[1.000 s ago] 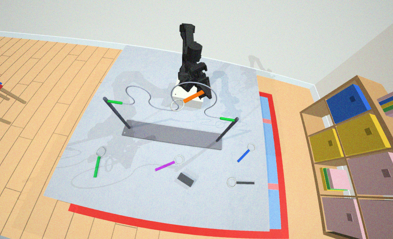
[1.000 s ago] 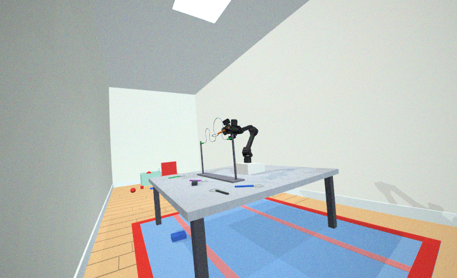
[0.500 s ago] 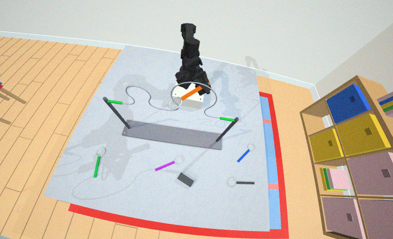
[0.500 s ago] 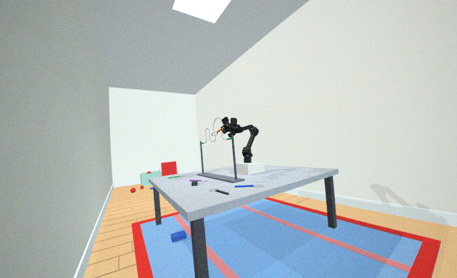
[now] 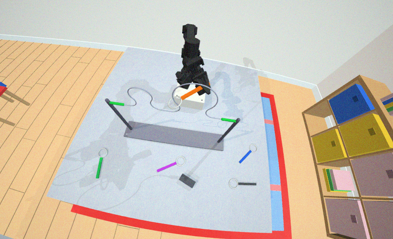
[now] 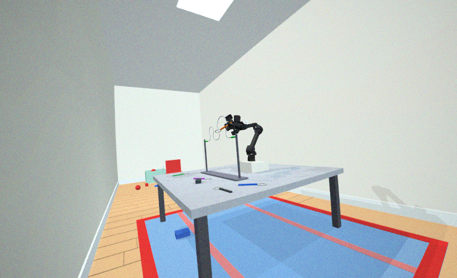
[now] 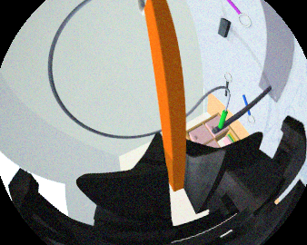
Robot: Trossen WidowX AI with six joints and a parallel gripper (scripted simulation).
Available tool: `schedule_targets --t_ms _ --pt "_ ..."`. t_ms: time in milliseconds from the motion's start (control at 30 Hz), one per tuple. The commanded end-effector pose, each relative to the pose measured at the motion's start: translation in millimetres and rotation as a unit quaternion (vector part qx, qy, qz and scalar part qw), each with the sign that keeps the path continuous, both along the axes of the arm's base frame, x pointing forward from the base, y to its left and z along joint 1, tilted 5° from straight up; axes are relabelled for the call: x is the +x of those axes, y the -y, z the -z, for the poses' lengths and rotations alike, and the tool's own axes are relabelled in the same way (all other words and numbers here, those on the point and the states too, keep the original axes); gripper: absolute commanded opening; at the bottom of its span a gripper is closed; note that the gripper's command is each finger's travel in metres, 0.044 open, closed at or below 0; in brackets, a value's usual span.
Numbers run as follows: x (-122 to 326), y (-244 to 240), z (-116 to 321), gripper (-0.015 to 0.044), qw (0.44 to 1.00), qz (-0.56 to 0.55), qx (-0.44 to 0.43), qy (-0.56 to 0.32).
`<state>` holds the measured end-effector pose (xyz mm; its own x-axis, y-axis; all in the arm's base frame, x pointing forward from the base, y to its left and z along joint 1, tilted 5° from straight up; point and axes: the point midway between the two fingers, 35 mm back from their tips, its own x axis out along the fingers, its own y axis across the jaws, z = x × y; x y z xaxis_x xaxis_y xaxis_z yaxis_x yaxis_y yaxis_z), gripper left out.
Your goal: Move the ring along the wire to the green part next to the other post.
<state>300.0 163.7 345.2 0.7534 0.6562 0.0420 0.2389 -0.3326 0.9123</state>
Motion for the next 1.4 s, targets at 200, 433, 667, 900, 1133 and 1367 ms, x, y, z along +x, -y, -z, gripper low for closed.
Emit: schedule_targets --t_ms 200,433,667,900,1133,1367 --pt "-0.8 -1.0 -1.1 -0.015 0.998 -0.005 -0.053 0.016" --pt "-1.0 -1.8 1.2 -0.015 0.996 -0.007 -0.09 0.024" --pt "-1.3 -2.3 3.7 -0.015 0.991 -0.009 -0.127 0.032" --pt "-1.5 -2.6 6.0 -0.015 0.986 -0.011 -0.162 0.039" --pt "-1.6 -2.8 8.3 -0.015 0.98 -0.014 -0.195 0.045" --pt "-1.8 -2.8 10.7 -0.015 0.972 -0.016 -0.229 0.052"
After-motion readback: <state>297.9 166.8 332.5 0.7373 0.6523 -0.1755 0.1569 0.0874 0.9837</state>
